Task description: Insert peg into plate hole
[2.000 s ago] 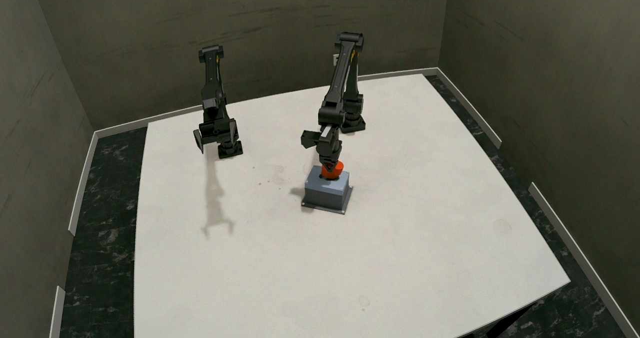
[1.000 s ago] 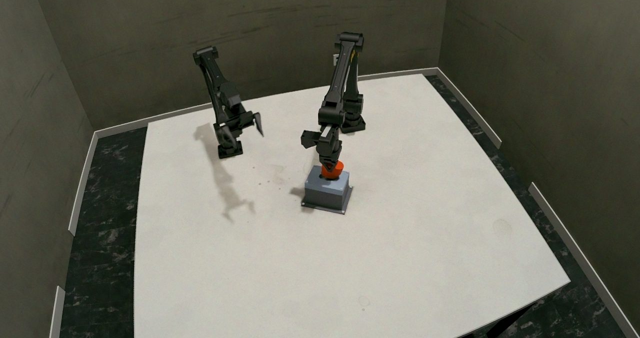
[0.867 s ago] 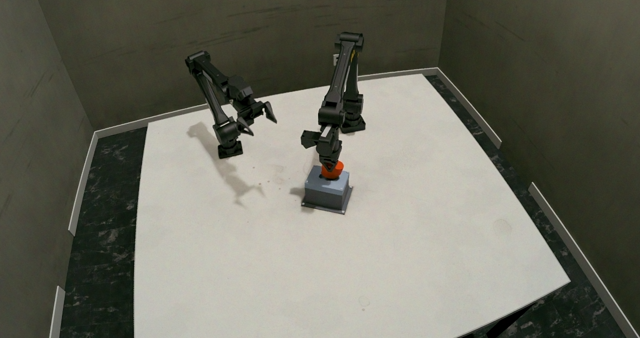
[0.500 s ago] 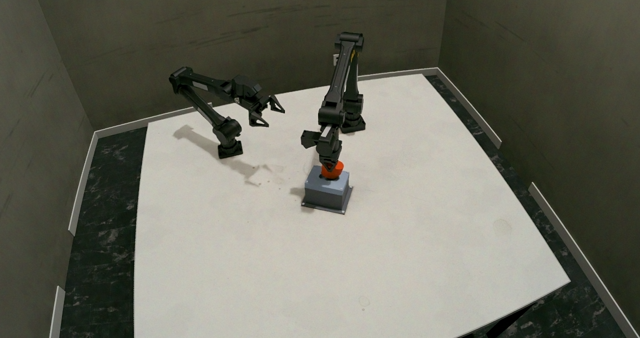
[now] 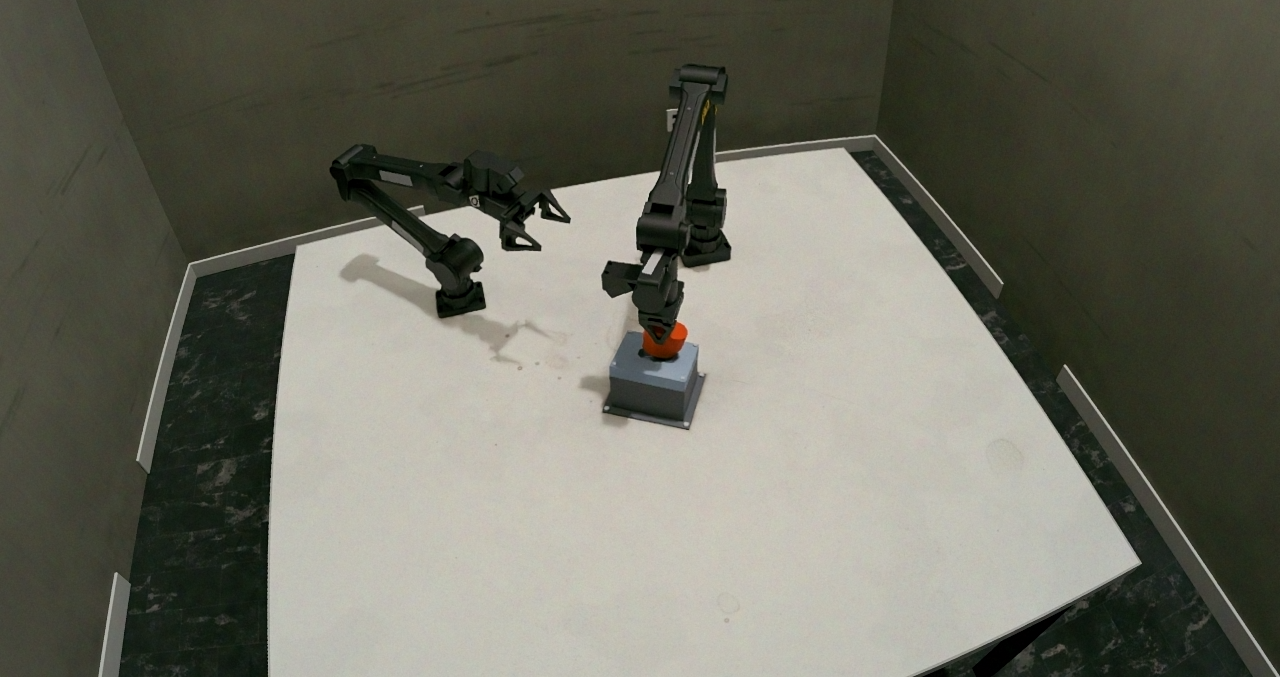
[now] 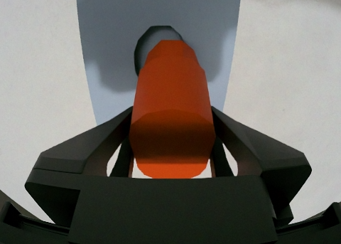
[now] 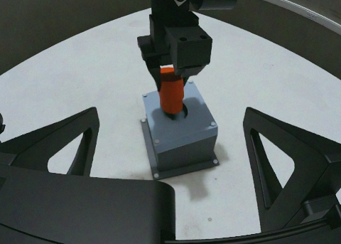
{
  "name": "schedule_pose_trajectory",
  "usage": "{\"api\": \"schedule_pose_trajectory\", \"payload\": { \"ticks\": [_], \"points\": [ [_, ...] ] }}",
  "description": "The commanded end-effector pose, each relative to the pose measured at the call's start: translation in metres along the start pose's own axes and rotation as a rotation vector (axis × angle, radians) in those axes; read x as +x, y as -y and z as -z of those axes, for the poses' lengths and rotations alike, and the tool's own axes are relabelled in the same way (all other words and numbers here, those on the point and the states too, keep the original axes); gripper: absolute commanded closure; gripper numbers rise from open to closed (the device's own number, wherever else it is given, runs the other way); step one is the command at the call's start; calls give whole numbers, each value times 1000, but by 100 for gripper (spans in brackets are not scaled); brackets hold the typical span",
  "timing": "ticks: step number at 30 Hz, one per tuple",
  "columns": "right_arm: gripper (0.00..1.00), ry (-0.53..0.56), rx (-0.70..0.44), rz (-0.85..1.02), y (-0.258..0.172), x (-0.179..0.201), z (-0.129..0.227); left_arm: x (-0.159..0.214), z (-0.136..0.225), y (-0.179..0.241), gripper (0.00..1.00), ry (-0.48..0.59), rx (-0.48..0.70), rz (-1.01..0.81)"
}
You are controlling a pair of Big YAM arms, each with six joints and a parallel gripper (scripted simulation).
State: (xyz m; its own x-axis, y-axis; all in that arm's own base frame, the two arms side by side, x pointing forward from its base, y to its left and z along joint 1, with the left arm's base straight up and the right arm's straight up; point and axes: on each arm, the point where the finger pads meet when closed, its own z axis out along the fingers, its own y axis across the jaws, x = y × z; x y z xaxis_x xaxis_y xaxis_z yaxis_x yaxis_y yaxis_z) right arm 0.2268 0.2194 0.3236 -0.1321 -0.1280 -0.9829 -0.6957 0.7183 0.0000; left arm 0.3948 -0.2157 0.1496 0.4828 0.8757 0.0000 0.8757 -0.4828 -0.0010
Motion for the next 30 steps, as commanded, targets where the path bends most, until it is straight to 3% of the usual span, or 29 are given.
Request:
{"api": "schedule_pose_trajectory", "payload": {
  "ticks": [1, 4, 5, 12, 15, 23, 30],
  "points": [
    [0, 33, -1, 0, 0, -19, 2, 0, 11, -9, 100, 1, -32, 2],
    [0, 33, -1, 0, 0, -19, 2, 0, 33, -14, 65, 1, -68, 2],
    [0, 33, -1, 0, 0, -19, 2, 0, 36, -14, 60, 1, -68, 2],
    [0, 33, -1, 0, 0, -19, 2, 0, 57, -13, 60, 1, -68, 2],
    [0, 33, -1, 0, 0, -19, 2, -8, 47, -11, 60, -6, -78, 17],
    [0, 33, -1, 0, 0, -19, 2, -22, 23, -9, 60, -216, -220, -4],
    [0, 33, -1, 0, 0, -19, 2, -18, 25, -18, 60, -229, -230, 2]
  ]
}}
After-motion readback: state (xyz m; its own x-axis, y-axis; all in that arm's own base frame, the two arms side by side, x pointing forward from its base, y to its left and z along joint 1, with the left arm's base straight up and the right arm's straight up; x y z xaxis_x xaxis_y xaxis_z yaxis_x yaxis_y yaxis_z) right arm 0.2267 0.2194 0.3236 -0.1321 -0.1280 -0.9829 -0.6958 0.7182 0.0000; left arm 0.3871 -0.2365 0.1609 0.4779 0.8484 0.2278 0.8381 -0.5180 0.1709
